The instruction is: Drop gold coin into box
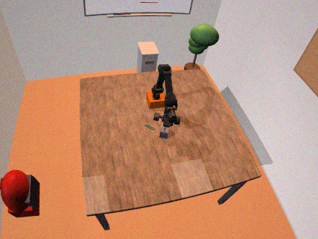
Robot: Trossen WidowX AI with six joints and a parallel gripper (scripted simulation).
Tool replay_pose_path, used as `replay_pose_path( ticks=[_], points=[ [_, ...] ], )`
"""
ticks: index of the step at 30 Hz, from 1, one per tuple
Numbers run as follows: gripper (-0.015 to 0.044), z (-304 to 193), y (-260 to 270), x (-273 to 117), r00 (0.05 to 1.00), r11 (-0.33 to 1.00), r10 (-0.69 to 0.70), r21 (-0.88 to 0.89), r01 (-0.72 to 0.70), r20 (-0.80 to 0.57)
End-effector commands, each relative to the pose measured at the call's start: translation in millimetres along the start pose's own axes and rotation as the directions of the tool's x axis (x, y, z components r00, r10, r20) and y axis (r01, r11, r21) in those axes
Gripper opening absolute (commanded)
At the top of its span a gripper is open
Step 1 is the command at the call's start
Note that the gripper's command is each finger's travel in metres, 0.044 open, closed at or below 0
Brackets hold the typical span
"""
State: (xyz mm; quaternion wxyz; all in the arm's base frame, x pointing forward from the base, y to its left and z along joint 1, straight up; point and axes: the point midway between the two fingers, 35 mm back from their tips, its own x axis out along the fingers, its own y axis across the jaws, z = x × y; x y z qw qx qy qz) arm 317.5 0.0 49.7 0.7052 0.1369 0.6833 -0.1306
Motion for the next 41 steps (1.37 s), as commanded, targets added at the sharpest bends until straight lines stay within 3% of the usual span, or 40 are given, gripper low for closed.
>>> replay_pose_path(
  ticks=[1,4,10,19,27,30,41],
  points=[
    [0.0000,-1.2,-0.4,2.9,1.000,1.000,-0.002,0.000,0.002,-0.005],
    [0.0000,-1.0,-0.3,4.2,1.000,1.000,-0.002,0.000,0.002,-0.005],
    [0.0157,0.0,0.0,1.7,1.000,1.000,0.000,0.000,0.000,0.000],
    [0.0161,0.0,0.0,1.7,1.000,1.000,0.000,0.000,0.000,0.000],
    [0.0371,0.1,0.0,-18.5,1.000,1.000,0.000,0.000,0.000,-0.001],
    [0.0440,-2.8,-1.0,-50.2,1.000,1.000,-0.003,0.000,0.003,-0.009],
    [0.0440,-4.4,-1.6,-60.0,1.000,1.000,-0.003,0.000,0.003,-0.011]
  ],
)
